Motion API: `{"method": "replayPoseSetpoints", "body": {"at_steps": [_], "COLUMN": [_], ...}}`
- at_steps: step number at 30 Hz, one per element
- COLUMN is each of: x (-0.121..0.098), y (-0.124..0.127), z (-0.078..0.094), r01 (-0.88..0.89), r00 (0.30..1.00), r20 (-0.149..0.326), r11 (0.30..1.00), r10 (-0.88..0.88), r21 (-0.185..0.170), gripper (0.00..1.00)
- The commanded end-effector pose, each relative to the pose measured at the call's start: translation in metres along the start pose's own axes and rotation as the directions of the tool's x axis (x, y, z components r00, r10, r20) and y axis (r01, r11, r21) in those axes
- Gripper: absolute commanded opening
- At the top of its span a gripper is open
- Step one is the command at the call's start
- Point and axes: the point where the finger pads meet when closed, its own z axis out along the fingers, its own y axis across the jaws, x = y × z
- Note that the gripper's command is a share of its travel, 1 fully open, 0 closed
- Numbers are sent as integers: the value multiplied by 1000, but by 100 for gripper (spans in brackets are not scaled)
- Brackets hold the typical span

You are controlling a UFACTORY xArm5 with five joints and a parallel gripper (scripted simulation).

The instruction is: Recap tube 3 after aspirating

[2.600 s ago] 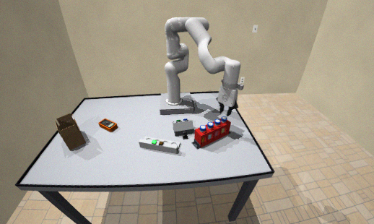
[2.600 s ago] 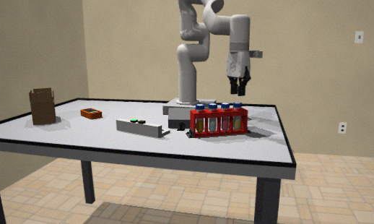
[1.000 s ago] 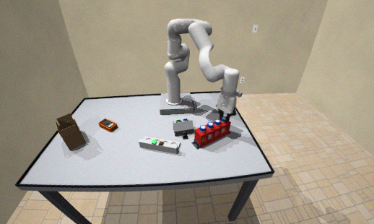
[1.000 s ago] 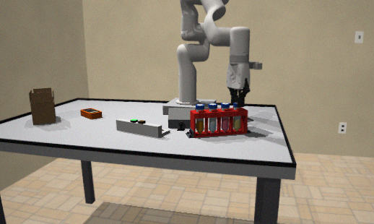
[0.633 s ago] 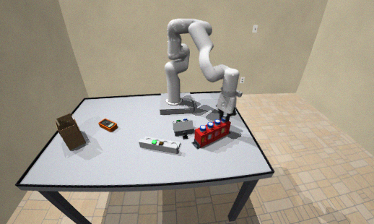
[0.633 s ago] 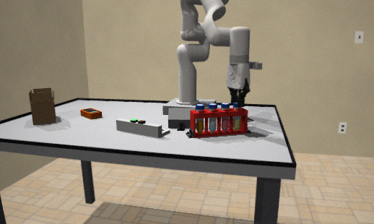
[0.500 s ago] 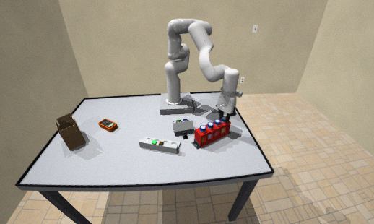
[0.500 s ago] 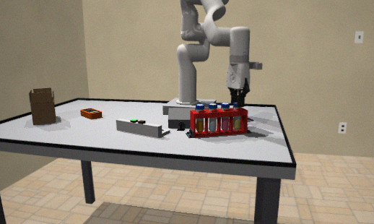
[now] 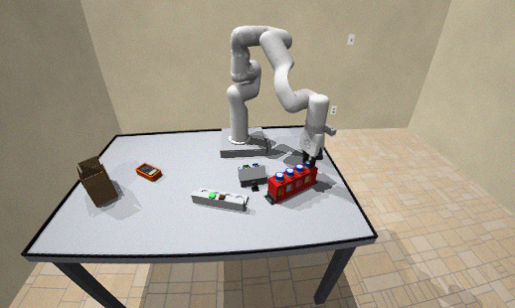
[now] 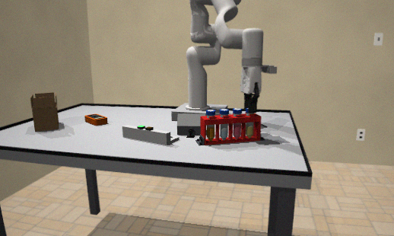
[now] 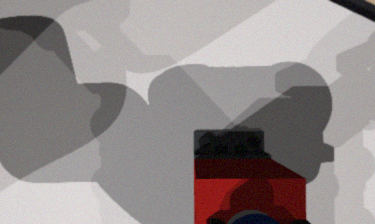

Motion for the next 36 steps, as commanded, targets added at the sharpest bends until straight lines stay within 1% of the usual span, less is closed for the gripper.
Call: {"method": "replayPoseSetpoints", "body": {"at_steps": [1,8,14,15,25,29,31,36], "x": [0,0,0,0,0,0,0,0], "y": [2,2,2,2,2,2,2,2], "z": [-1,-1,-1,-1,-1,-13,-13,-28], "r01": [-80,-218,-227,-227,-227,-227,-227,-227], "r00": [997,976,974,974,974,974,974,974], "r20": [-12,-12,-12,-12,-12,-12,-12,-12], "r11": [997,976,974,974,974,974,974,974], "r10": [80,218,227,227,227,227,227,227], "r21": [-1,0,0,0,0,0,0,0], "gripper": [0,0,0,46,46,46,46,46]}}
